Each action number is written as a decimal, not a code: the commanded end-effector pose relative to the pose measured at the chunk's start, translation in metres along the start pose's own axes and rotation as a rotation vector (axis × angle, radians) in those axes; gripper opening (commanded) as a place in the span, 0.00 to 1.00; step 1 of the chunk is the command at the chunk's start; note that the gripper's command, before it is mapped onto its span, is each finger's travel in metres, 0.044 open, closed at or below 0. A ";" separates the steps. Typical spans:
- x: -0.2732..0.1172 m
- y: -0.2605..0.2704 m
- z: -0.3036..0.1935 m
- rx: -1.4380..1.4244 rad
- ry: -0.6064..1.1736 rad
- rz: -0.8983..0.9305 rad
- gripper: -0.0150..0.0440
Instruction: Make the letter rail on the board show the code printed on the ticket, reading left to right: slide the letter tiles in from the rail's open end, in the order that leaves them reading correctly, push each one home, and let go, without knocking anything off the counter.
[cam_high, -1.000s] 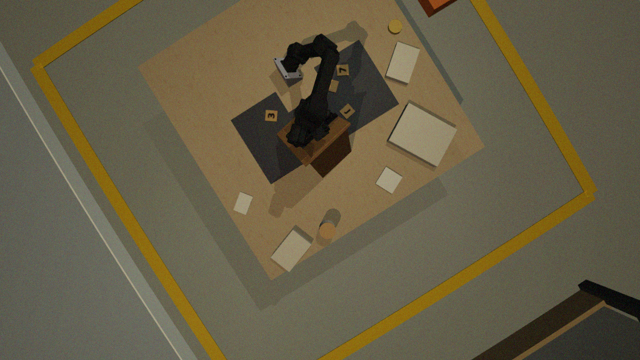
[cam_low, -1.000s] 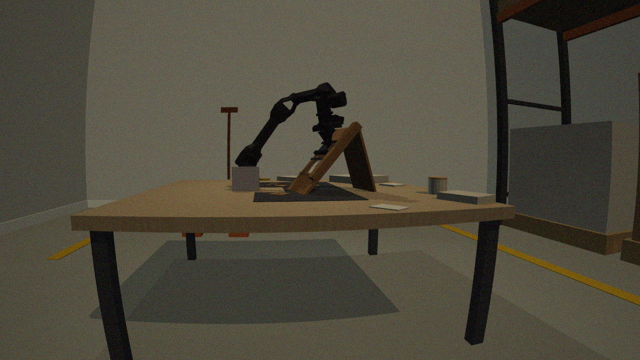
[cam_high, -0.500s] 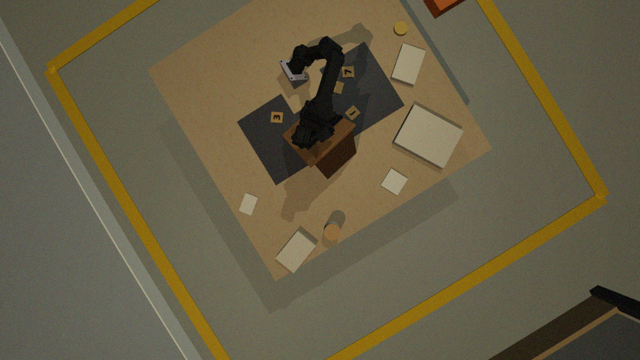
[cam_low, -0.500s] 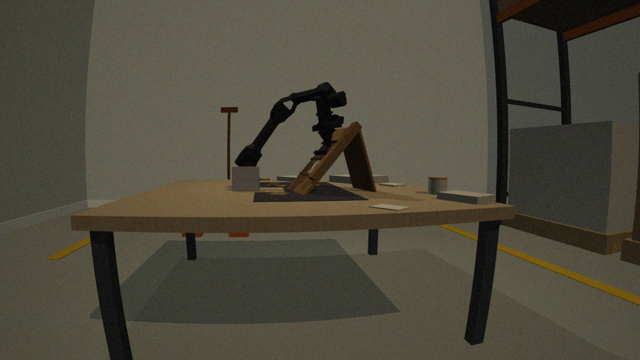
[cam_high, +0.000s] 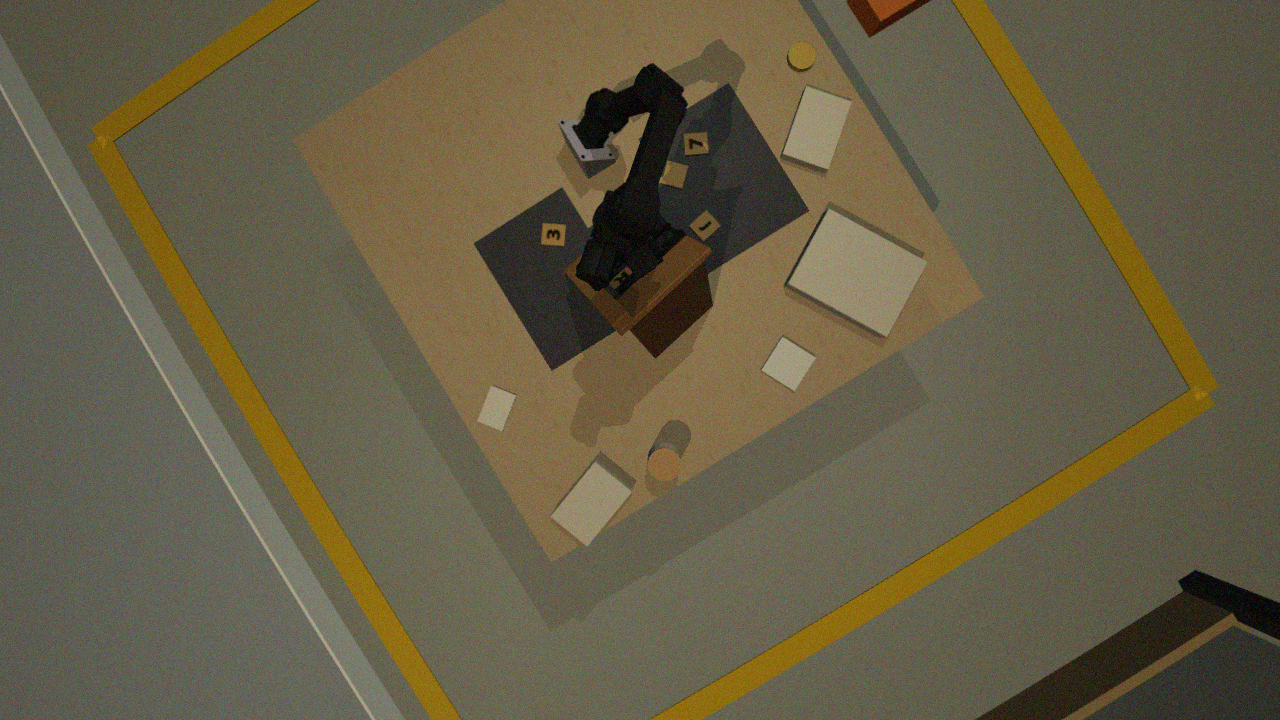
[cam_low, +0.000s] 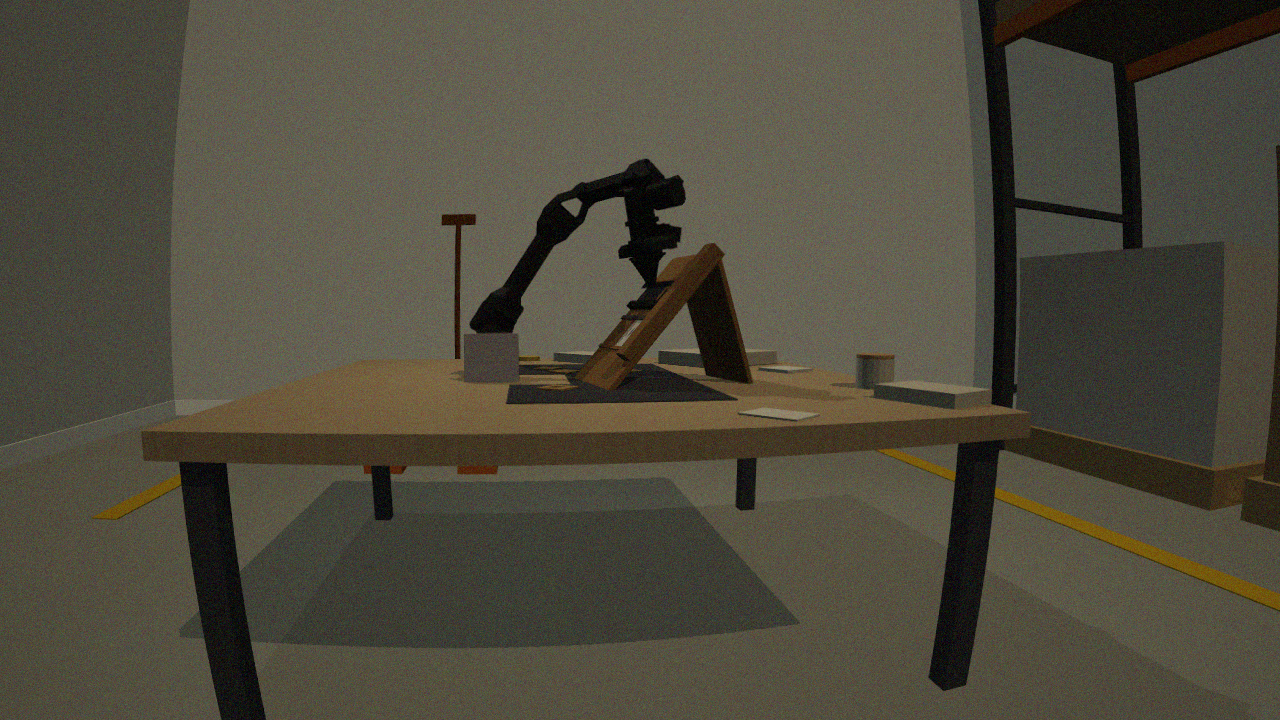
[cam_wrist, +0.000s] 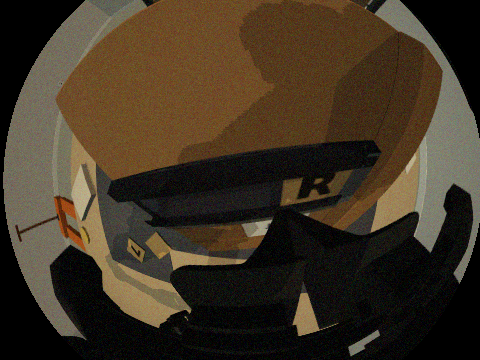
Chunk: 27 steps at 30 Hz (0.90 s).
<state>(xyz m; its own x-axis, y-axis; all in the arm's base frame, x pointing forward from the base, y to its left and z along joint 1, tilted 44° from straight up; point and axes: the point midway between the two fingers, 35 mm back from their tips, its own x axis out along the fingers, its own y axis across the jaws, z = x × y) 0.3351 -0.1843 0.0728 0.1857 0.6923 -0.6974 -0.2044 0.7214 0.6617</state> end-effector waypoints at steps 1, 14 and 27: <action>-0.005 0.000 -0.004 -0.003 -0.002 -0.008 0.25; -0.054 0.012 -0.047 0.462 -0.211 -0.011 0.52; -0.104 0.062 -0.146 1.468 -0.713 0.244 1.00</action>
<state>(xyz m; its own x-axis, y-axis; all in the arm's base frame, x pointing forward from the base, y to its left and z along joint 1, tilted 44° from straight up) 0.1931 -0.2232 0.1378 0.6507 0.4638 -0.6013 0.6582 0.0503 0.7511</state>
